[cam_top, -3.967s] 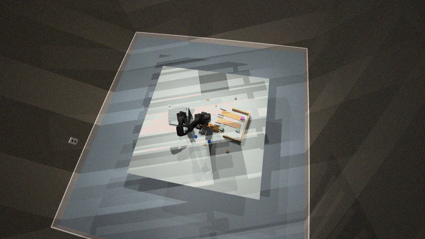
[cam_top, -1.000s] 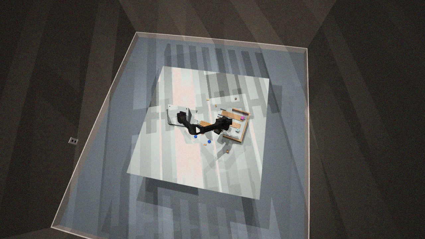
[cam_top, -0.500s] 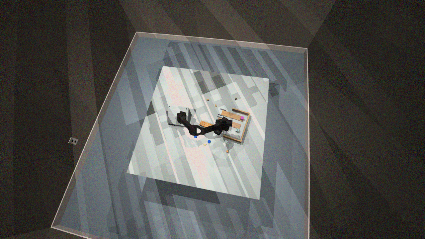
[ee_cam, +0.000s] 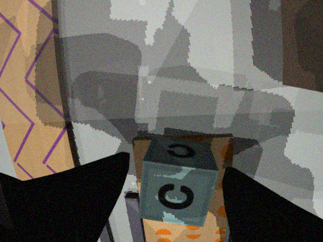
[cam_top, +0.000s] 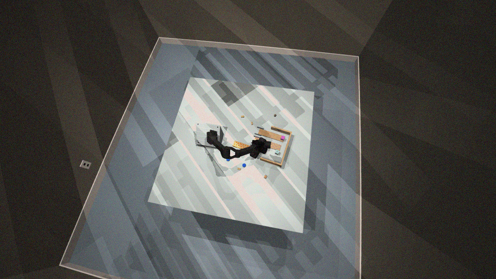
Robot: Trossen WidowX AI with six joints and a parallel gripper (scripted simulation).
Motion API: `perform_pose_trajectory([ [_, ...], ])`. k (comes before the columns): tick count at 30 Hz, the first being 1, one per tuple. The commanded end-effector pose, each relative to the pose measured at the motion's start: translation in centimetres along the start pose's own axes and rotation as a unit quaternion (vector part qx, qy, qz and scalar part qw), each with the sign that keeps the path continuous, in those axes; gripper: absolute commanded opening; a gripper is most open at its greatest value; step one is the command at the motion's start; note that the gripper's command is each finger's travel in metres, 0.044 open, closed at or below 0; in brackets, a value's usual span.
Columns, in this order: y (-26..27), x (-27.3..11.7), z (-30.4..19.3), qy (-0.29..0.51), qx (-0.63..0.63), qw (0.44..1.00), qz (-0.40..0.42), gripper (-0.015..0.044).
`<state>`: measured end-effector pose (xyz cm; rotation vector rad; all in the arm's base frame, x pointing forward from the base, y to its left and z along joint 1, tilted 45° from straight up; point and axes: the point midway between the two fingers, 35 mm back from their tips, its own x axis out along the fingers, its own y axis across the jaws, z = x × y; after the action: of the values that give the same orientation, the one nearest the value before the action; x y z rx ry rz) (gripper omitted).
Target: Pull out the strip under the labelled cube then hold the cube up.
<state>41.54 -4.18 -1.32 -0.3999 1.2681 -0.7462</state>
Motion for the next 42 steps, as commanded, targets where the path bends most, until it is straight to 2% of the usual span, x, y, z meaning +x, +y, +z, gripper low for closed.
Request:
perform_pose_trajectory([
  [1, 0.0, 0.3, -0.1, 0.002, -0.004, 1.000, -0.003, 0.0250],
  [5, 0.0, 0.0, 0.0, 0.000, 0.000, 1.000, 0.000, 0.0145],
  [12, 0.0, 0.0, 0.0, 0.000, 0.000, 1.000, 0.000, 0.0098],
  [16, 0.0, -0.2, -0.3, 0.000, 0.000, 1.000, 0.000, 0.0000],
  [29, -1.1, -4.0, -5.6, 0.003, -0.005, 1.000, -0.002, 0.0000],
  [42, -1.8, -4.3, -8.7, 0.004, -0.006, 1.000, -0.002, 0.0000],
])
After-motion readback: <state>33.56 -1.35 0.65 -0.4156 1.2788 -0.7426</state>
